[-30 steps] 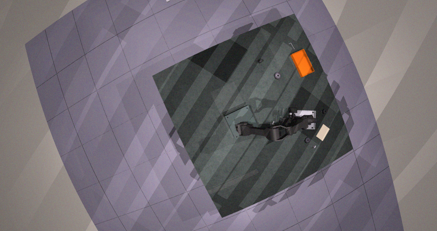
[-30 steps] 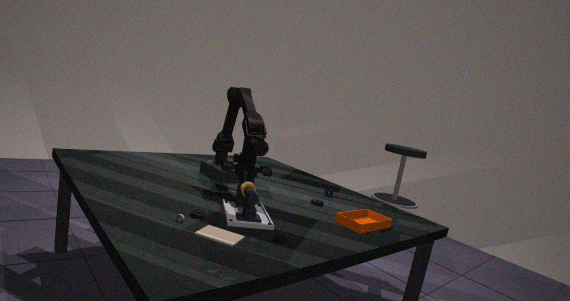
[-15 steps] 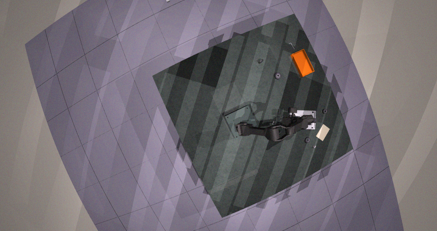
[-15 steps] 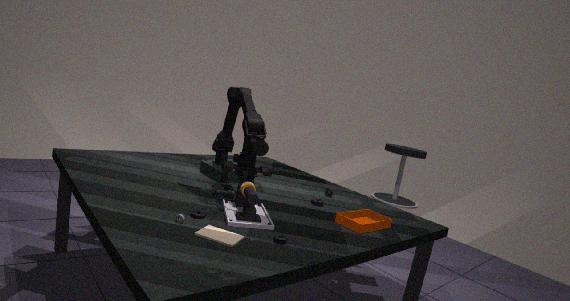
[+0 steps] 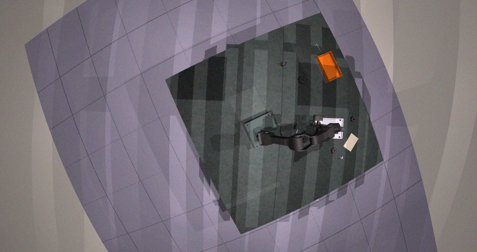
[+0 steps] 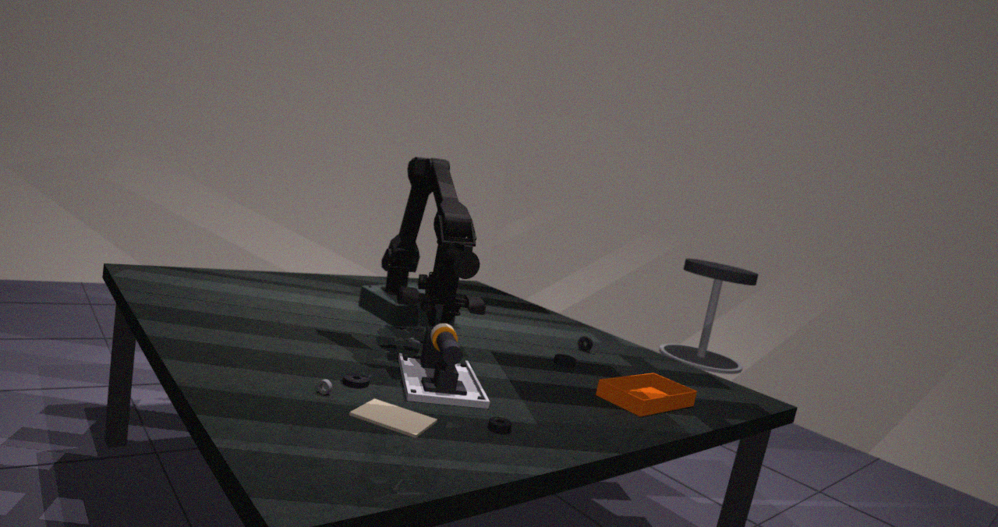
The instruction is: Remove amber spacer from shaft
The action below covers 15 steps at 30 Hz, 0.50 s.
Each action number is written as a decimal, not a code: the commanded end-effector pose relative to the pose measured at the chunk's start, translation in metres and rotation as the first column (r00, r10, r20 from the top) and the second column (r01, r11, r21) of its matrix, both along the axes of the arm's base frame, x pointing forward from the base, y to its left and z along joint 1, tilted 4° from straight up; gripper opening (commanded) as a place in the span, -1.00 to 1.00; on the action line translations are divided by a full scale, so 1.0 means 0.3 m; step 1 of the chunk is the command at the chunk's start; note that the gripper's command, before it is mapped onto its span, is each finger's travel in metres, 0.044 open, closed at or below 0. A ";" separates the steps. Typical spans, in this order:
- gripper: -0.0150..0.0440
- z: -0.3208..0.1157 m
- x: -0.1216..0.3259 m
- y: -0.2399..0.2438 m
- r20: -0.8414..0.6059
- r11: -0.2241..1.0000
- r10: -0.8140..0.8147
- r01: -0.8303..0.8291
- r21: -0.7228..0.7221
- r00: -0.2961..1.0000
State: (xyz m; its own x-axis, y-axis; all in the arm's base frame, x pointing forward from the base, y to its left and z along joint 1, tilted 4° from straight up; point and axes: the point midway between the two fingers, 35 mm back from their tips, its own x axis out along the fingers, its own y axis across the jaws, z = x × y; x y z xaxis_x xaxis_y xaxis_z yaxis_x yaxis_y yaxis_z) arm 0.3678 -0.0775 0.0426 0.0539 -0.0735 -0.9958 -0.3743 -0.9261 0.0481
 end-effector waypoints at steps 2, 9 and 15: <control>-0.49 0.000 -0.008 0.004 -0.002 1.000 -0.003 0.003 0.004 1.000; -0.49 -0.001 -0.010 0.005 -0.002 1.000 -0.003 0.003 0.004 1.000; -0.49 -0.001 -0.012 0.006 -0.003 1.000 -0.003 0.003 0.004 1.000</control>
